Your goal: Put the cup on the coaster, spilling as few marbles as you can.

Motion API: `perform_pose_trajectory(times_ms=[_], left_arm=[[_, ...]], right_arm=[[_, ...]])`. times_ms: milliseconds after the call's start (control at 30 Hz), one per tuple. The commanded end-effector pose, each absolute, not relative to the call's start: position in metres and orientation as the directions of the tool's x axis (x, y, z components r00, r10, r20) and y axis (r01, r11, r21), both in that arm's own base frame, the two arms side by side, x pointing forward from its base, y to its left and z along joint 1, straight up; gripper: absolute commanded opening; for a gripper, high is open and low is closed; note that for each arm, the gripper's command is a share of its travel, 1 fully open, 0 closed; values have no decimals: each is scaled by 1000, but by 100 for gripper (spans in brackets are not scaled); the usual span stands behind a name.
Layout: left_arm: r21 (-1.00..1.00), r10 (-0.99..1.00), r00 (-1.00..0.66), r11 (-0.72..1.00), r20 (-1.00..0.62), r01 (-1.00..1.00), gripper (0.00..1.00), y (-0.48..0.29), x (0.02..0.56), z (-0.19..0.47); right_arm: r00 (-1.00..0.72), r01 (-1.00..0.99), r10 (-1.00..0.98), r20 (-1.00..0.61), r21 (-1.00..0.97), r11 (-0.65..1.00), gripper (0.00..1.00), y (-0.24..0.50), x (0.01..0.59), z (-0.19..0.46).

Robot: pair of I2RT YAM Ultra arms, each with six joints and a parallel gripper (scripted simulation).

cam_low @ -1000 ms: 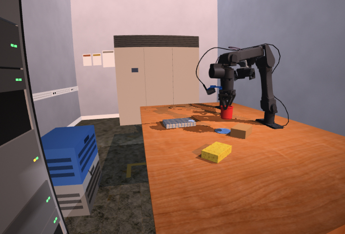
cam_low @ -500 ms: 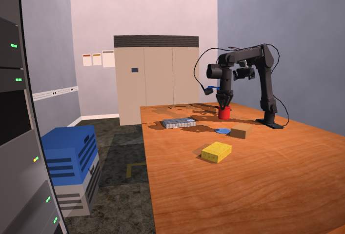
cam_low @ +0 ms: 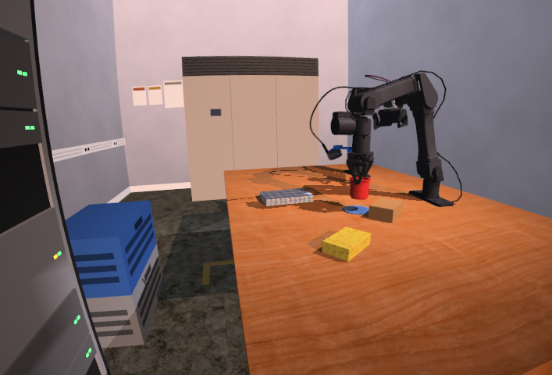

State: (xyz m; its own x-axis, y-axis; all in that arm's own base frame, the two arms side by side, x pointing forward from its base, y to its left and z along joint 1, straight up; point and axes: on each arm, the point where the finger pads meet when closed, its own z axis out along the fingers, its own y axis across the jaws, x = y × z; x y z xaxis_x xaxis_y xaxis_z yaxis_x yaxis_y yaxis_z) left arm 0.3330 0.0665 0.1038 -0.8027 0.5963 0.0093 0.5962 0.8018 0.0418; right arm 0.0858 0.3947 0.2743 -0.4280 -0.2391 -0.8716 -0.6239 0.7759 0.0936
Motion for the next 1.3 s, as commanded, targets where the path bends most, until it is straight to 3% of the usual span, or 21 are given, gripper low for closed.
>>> perform_pose_trajectory(times_ms=[0,1267], left_arm=[[57,587,-810,809,-12,585,0,68,340,96],[60,587,-809,809,-15,585,0,68,341,68]], right_arm=[[-423,-615,-224,-878,98,782,100,396,86,284],[-423,-615,-224,-878,98,782,100,396,86,284]])
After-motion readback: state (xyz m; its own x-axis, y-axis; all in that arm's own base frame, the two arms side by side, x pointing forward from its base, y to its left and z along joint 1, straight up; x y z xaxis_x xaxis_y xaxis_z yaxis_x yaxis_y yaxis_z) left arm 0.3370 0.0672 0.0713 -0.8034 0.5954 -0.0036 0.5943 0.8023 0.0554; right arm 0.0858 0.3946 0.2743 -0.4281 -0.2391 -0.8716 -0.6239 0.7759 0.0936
